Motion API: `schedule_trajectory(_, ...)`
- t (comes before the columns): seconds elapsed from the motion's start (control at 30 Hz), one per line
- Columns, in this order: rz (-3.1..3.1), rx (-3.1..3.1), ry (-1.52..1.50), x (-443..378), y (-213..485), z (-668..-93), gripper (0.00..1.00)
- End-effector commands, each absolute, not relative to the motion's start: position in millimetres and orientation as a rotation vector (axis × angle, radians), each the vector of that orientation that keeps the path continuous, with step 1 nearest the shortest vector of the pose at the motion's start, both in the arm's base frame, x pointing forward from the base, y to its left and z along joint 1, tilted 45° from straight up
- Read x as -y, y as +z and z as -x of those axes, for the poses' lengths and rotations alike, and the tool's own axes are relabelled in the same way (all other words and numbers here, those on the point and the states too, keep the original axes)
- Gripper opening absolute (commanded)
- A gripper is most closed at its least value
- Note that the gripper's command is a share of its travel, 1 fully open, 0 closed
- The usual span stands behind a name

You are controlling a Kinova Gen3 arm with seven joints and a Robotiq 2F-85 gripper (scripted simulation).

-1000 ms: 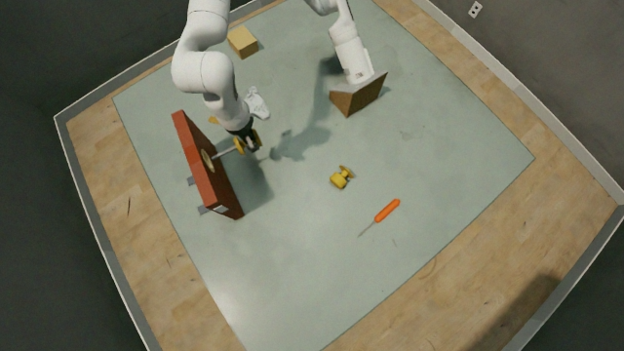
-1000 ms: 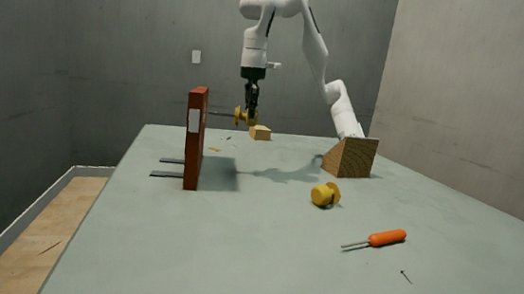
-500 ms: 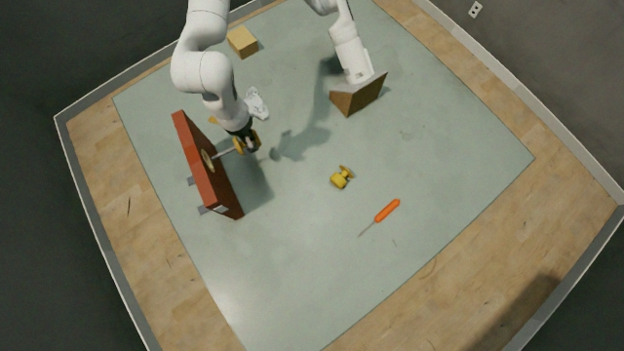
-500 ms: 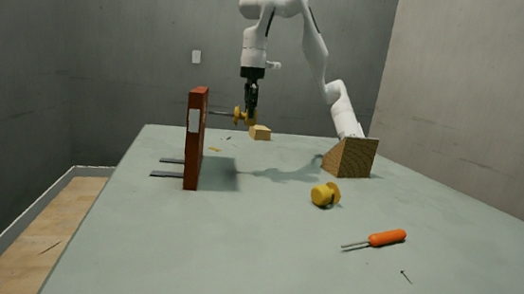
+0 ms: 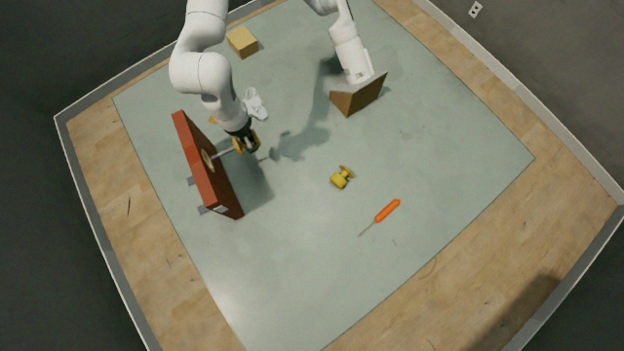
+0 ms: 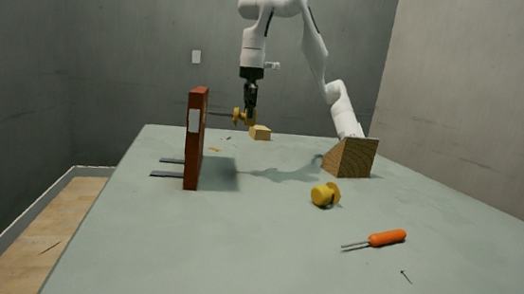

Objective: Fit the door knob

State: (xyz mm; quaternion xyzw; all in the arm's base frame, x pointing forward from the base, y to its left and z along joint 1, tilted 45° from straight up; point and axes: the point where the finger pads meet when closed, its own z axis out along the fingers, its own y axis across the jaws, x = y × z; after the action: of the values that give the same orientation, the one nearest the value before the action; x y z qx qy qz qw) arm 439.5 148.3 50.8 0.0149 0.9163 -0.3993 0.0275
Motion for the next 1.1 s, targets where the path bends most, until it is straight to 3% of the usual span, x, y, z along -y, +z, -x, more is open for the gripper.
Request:
schedule_trajectory(0.0, -0.035, -2.828, -1.249, -145.3, 52.1, -440.7, 0.63)
schedule_trajectory(1.07, -0.016, -2.828, -1.250, -145.3, 53.1, -447.7, 0.63)
